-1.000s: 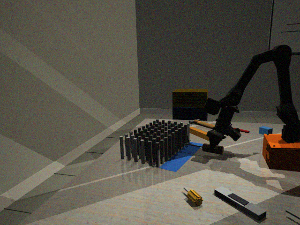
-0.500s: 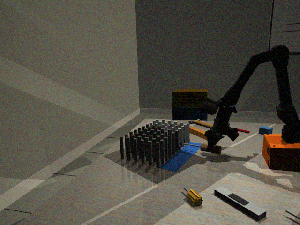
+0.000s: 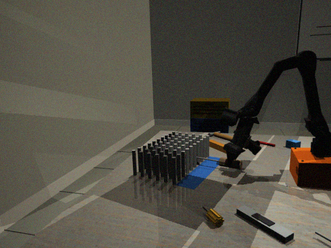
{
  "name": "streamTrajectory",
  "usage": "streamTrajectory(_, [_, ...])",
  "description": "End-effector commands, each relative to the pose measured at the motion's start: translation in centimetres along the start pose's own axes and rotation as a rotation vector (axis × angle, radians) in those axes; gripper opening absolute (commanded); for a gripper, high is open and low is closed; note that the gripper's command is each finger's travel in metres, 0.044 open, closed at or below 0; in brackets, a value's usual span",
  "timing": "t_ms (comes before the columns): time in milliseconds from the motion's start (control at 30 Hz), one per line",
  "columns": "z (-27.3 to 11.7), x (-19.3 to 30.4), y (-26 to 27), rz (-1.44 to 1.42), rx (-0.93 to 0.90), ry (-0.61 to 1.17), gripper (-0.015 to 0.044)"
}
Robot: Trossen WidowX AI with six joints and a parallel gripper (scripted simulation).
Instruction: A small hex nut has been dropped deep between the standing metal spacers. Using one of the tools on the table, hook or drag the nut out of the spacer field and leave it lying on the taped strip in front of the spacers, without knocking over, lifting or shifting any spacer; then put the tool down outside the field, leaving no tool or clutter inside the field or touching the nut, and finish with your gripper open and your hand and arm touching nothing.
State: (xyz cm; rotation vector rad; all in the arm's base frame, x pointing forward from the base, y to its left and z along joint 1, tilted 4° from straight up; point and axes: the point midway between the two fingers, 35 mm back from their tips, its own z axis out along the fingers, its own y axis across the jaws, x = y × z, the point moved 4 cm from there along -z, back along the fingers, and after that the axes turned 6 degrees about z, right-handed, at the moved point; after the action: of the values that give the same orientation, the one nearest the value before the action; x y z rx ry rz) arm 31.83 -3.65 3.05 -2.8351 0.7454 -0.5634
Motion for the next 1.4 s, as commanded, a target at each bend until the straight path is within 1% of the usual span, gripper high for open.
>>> streamTrajectory(0, [0.2,0.2,-0.1,-0.004,0.003,-0.007,0.0000])
streamTrajectory(1367, [0.9,2.5,-0.3,-0.005,0.003,-0.004,0.0000])
